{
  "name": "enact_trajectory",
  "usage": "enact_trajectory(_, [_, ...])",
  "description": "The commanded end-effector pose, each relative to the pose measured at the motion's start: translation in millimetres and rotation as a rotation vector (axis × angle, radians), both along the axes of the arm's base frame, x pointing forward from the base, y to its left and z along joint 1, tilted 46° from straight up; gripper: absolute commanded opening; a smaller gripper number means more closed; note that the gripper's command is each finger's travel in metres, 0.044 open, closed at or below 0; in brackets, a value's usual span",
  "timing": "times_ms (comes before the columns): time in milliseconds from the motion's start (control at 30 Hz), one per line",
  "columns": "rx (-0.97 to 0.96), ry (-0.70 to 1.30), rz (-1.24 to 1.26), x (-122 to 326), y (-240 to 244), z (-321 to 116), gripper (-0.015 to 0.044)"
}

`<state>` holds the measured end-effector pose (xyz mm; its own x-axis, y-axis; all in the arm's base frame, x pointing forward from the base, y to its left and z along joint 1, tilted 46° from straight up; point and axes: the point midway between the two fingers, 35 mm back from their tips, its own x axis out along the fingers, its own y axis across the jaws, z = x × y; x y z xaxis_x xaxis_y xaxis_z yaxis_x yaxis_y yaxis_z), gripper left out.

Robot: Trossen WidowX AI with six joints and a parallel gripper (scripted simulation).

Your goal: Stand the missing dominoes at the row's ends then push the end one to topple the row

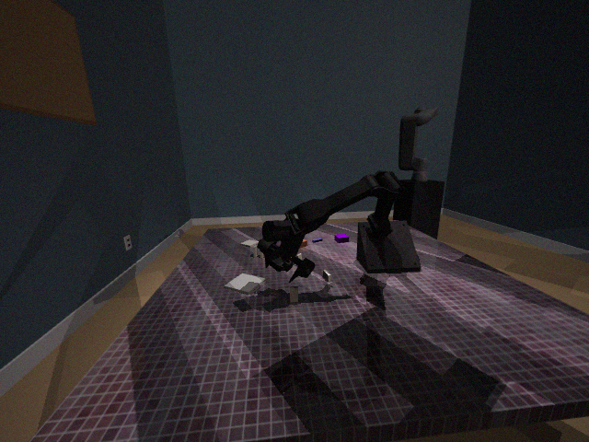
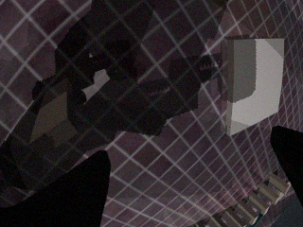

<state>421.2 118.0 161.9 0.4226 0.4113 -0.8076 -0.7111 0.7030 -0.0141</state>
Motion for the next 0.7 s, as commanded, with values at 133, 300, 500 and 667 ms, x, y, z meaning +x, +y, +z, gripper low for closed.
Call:
enact_trajectory(133, [0.218, 0.028, 0.476, -38.6, 5.5, 48.3, 0.0440])
enact_trajectory(300, [0.218, 0.028, 0.476, -38.6, 5.5, 48.3, 0.0440])
enact_trajectory(500, [0.218, 0.028, 0.476, -38.3, 5.2, 48.0, 0.0440])
enact_trajectory(667, [0.217, 0.028, 0.476, -33.9, 21.1, 32.3, 0.0440])
